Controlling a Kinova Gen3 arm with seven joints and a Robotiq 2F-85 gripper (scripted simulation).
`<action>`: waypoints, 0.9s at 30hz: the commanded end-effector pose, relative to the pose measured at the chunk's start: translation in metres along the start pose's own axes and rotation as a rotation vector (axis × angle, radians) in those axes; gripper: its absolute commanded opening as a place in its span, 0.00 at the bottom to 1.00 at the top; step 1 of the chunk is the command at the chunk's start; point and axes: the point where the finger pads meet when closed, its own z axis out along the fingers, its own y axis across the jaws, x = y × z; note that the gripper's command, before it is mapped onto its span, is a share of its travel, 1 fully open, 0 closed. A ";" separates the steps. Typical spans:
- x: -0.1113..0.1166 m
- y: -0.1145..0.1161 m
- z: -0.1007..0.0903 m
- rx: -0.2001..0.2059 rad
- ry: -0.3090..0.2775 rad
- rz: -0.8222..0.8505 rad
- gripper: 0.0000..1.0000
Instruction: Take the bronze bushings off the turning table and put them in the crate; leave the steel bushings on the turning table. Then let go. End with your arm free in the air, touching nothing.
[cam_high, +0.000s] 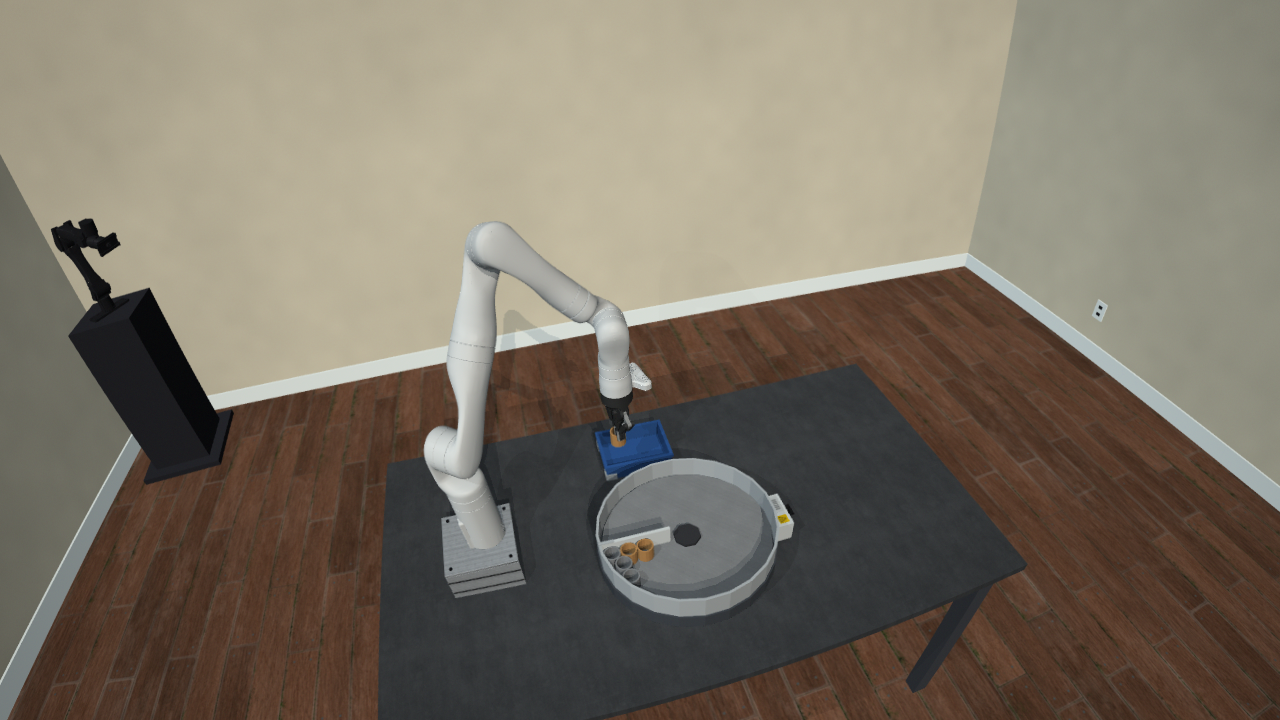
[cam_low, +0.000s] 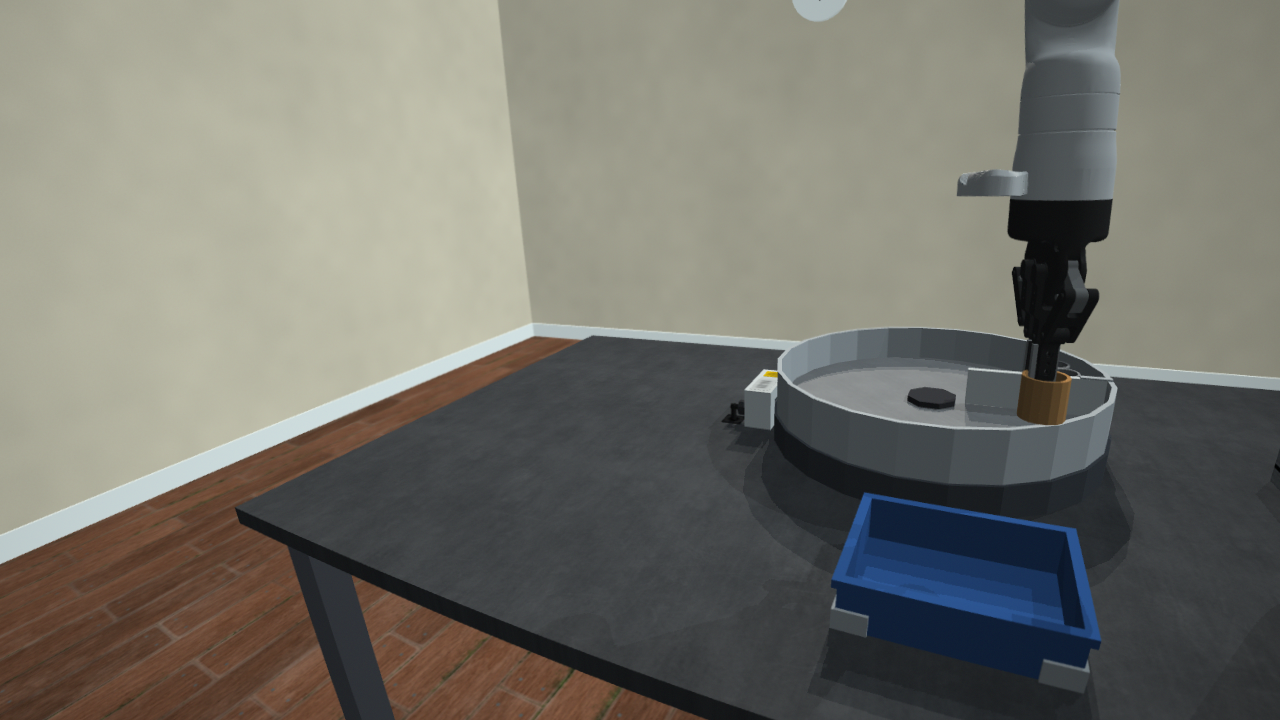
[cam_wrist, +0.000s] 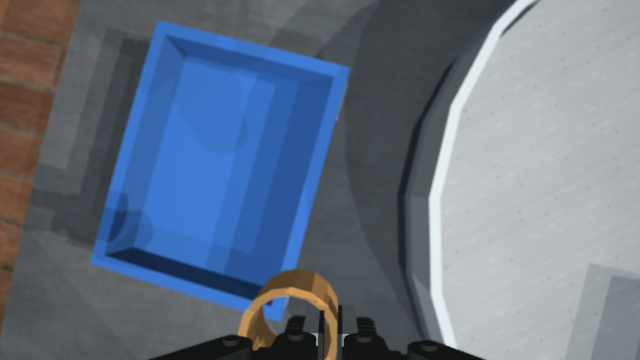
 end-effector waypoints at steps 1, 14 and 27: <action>0.002 -0.011 0.002 -0.006 0.001 -0.029 0.00; 0.016 -0.054 0.002 -0.006 0.001 -0.028 0.00; 0.019 -0.065 0.002 -0.006 0.001 -0.028 0.00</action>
